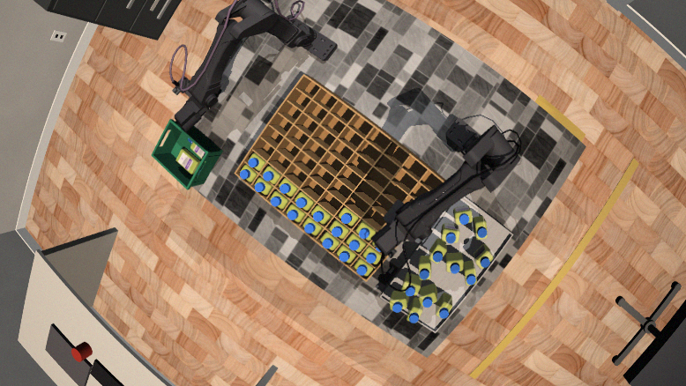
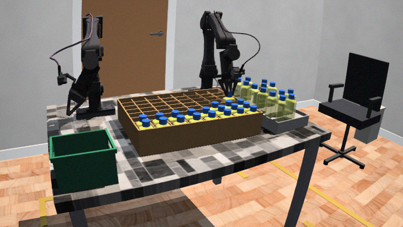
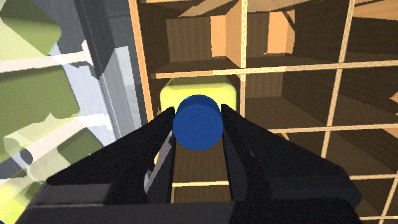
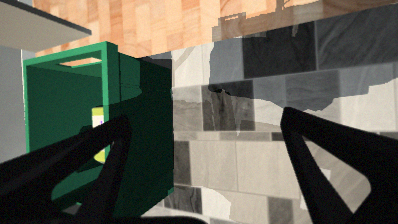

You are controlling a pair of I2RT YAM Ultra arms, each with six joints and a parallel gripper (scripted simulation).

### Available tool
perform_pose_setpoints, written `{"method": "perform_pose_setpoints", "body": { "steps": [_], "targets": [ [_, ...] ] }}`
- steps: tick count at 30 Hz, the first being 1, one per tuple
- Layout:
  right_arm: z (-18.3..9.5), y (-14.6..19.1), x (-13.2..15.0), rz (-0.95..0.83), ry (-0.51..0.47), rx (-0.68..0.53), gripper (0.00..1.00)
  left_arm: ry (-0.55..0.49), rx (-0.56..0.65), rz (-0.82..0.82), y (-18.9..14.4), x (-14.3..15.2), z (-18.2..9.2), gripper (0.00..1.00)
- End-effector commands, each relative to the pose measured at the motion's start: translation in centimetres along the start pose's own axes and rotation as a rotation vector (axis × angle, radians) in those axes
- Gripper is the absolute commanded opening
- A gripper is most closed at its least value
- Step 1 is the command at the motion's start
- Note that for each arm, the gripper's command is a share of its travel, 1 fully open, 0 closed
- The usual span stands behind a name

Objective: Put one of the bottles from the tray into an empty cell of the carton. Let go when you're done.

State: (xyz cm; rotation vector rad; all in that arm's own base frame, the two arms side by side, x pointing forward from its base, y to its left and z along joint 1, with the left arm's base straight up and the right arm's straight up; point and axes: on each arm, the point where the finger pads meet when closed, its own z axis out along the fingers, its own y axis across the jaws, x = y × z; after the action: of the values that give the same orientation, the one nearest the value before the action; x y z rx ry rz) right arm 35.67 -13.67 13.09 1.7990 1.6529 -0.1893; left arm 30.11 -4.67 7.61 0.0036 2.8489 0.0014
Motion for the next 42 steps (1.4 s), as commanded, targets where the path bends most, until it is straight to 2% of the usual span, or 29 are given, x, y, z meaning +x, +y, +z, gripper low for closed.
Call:
{"method": "perform_pose_setpoints", "body": {
  "steps": [1, 3, 5, 9, 12, 14, 16, 17, 18, 19, 42],
  "targets": [
    [-0.7, 0.7, -0.8, 0.012, -0.018, -0.024, 1.00, -0.112, 0.006, -0.023, 0.2, -2.8, -2.0, 0.30],
    [-0.7, 0.7, -0.8, 0.012, -0.018, -0.024, 1.00, -0.101, -0.002, -0.028, 0.4, -2.6, -1.4, 0.30],
    [-0.7, 0.7, -0.8, 0.012, -0.018, -0.024, 1.00, -0.057, -0.010, -0.020, 0.7, -0.9, -0.2, 0.30],
    [-0.7, 0.7, -0.8, 0.012, -0.018, -0.024, 1.00, -0.083, 0.002, -0.002, -0.2, -1.6, -1.0, 0.30],
    [-0.7, 0.7, -0.8, 0.012, -0.018, -0.024, 1.00, -0.042, -0.005, -0.002, -0.1, -0.5, 0.4, 0.30],
    [-0.7, 0.7, -0.8, 0.012, -0.018, -0.024, 1.00, -0.088, 0.005, -0.002, -0.4, -1.5, -0.7, 0.30],
    [-0.7, 0.7, -0.8, 0.012, -0.018, -0.024, 1.00, -0.080, -0.003, -0.014, 0.2, -1.5, -0.3, 0.30],
    [-0.7, 0.7, -0.8, 0.012, -0.018, -0.024, 1.00, -0.042, -0.010, -0.015, 0.4, -0.5, 0.8, 0.30],
    [-0.7, 0.7, -0.8, 0.012, -0.018, -0.024, 1.00, -0.050, -0.006, -0.017, 0.3, -0.7, 0.6, 0.30],
    [-0.7, 0.7, -0.8, 0.012, -0.018, -0.024, 1.00, -0.114, -0.004, -0.026, 0.5, -2.4, -1.1, 0.43],
    [-0.7, 0.7, -0.8, 0.012, -0.018, -0.024, 1.00, -0.116, 0.002, -0.010, -0.1, -2.6, -1.2, 0.43]
  ]
}}
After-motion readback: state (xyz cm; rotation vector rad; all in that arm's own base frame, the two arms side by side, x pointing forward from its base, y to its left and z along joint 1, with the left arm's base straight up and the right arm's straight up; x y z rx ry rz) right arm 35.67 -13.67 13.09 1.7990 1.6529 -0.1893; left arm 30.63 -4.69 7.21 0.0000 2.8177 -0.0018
